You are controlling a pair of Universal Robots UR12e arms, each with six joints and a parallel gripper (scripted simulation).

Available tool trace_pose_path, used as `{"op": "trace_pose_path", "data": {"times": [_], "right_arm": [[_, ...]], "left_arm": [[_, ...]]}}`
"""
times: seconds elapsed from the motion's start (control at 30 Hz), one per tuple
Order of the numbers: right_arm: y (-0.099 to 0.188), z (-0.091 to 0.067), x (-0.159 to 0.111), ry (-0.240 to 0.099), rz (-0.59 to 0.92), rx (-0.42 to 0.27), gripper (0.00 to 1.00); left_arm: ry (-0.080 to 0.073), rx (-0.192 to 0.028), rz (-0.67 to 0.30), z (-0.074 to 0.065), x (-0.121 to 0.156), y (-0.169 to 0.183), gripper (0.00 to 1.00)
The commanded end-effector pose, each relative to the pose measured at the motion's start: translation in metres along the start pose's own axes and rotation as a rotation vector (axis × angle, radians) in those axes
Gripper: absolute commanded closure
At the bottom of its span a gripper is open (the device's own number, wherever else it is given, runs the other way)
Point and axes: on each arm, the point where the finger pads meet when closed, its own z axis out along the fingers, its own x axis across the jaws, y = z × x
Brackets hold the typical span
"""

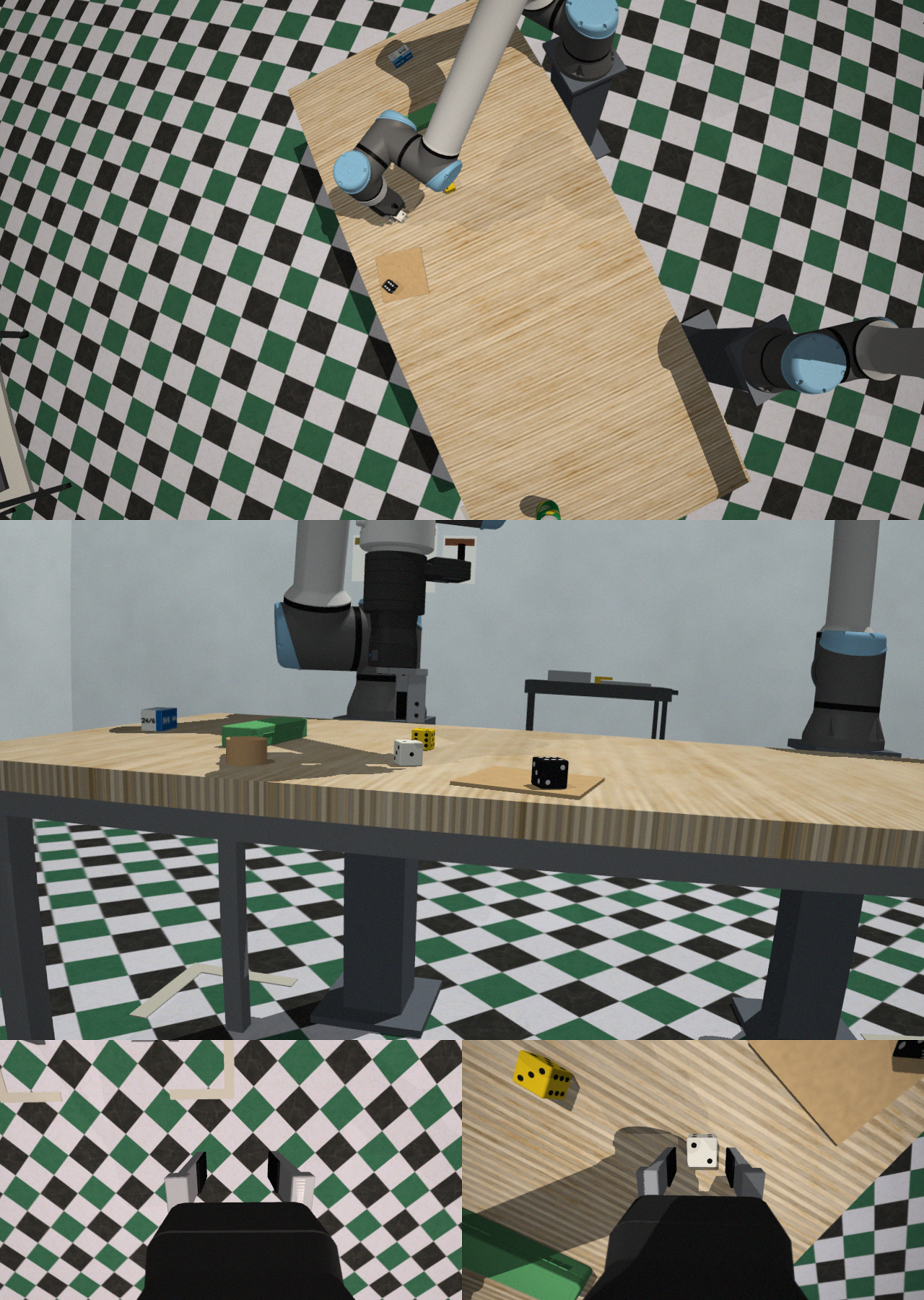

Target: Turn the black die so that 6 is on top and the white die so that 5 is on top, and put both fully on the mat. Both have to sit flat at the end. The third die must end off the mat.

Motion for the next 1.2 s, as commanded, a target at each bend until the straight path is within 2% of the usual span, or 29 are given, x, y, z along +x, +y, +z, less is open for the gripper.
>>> {"op": "trace_pose_path", "data": {"times": [0.0, 0.47, 1.17], "right_arm": [[0.0000, 0.0075, 0.0008, 0.002, 0.000, 0.000, 0.13], [-0.0001, 0.0163, 0.0008, 0.002, 0.000, 0.000, 0.13], [-0.0001, 0.0170, 0.0008, 0.002, 0.000, 0.000, 0.13]], "left_arm": [[0.000, -0.001, 0.000, -0.0007, -0.0001, 0.0006, 0.00], [0.000, -0.001, 0.000, -0.0007, -0.0001, 0.0006, 0.00], [0.000, -0.001, 0.000, -0.0007, -0.0001, 0.0006, 0.00]]}}
